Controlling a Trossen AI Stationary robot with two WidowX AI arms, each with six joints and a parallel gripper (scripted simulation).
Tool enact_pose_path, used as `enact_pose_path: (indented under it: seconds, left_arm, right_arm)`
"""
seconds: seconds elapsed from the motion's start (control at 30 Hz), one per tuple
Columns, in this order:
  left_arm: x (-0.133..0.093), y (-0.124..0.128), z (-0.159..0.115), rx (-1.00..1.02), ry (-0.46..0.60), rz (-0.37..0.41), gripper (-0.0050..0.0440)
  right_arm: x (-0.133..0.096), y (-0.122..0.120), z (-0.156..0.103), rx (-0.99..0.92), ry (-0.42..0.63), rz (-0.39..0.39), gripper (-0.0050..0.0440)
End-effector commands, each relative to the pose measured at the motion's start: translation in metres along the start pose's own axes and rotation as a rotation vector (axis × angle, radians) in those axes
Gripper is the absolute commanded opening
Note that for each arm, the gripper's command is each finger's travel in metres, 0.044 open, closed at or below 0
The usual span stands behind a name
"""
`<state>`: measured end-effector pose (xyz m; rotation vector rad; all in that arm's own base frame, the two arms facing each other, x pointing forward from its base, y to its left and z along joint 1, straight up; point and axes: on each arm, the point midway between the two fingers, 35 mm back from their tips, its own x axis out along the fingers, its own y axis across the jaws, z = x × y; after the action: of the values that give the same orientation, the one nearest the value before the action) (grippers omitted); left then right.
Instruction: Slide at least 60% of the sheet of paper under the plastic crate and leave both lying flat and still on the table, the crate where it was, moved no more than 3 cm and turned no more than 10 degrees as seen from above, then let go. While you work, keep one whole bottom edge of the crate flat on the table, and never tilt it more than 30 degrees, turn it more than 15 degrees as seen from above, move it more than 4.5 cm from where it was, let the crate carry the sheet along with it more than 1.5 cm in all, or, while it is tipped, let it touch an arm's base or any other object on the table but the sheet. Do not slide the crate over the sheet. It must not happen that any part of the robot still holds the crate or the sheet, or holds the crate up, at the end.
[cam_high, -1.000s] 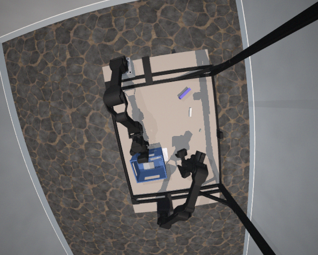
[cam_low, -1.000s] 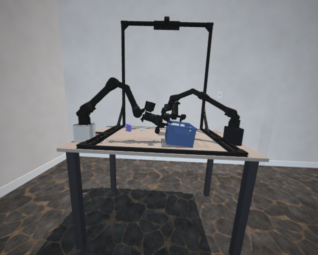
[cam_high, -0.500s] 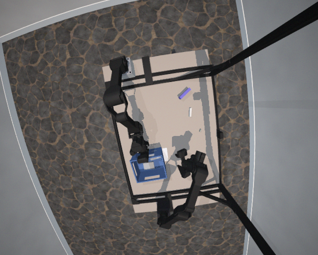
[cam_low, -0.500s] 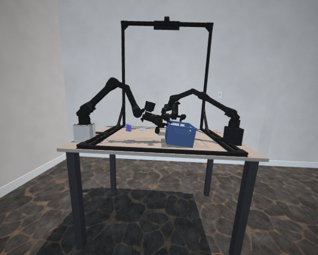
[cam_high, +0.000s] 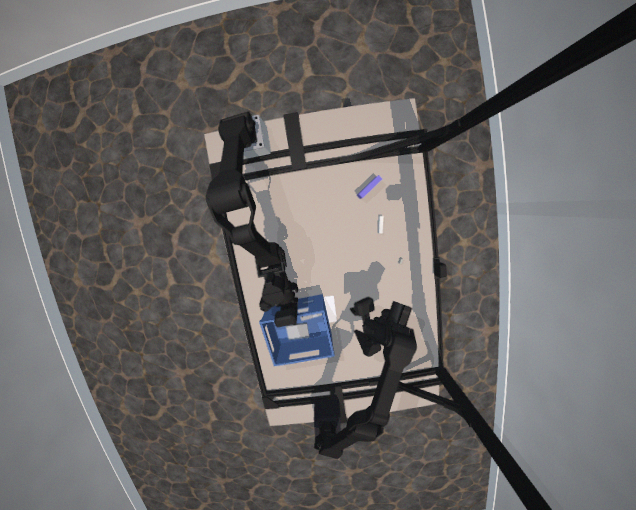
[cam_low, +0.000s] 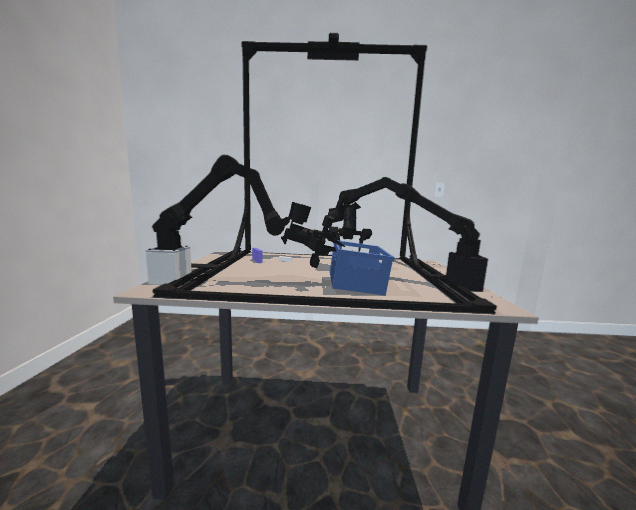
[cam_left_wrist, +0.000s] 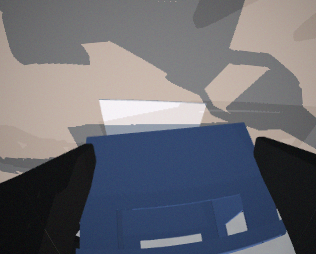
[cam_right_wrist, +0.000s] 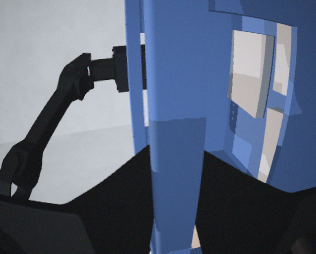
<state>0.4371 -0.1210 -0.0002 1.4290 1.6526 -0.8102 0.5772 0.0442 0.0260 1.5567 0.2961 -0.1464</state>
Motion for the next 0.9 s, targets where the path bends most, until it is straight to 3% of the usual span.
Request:
enact_pose_path:
  seconds: [0.0, 0.53, 0.87]
  left_arm:
    - [0.001, -0.001, 0.001, -0.002, -0.002, -0.007, 0.04]
    - [0.001, -0.001, 0.001, -0.002, -0.002, -0.007, 0.04]
    - [0.001, -0.001, 0.001, -0.002, -0.002, -0.007, 0.04]
  right_arm:
    - [-0.002, 0.041, -0.001, -0.001, 0.003, 0.098, 0.0]
    - [-0.001, 0.042, -0.001, -0.001, 0.003, 0.092, 0.0]
    - [0.007, 0.008, 0.0, -0.003, 0.003, 0.108, 0.0]
